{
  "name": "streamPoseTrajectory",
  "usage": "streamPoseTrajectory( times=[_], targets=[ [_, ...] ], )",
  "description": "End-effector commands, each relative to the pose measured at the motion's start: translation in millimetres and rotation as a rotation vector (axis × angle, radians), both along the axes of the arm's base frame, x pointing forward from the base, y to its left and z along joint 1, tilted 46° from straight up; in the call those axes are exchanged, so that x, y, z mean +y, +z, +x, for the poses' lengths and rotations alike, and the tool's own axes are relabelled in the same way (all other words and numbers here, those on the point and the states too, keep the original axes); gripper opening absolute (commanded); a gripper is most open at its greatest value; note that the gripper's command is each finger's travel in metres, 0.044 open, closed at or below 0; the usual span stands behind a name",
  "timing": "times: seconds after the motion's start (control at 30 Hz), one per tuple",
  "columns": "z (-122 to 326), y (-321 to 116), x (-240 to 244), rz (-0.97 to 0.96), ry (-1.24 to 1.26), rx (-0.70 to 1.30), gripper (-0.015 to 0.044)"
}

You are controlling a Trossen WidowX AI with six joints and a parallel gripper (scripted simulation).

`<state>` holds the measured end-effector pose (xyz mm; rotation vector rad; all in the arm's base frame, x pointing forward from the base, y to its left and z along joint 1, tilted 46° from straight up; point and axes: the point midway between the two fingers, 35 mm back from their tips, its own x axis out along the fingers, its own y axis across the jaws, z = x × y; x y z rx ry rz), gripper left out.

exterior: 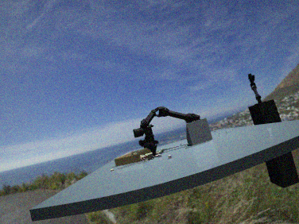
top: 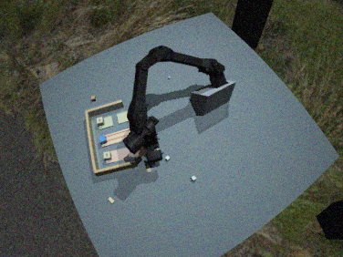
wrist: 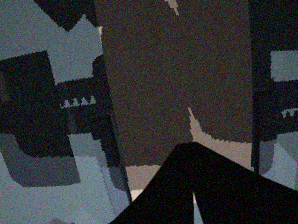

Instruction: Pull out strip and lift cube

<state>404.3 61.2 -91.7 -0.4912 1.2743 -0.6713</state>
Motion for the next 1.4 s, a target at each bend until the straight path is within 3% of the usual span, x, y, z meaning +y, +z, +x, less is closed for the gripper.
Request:
streamPoseTrajectory(
  times=[0.0,1.37],
  targets=[
    [0,-1,-1,-0.006,0.004,0.001,0.0000],
    [-18,-8,-2,-0.006,0.004,0.003,0.0000]
  ],
)
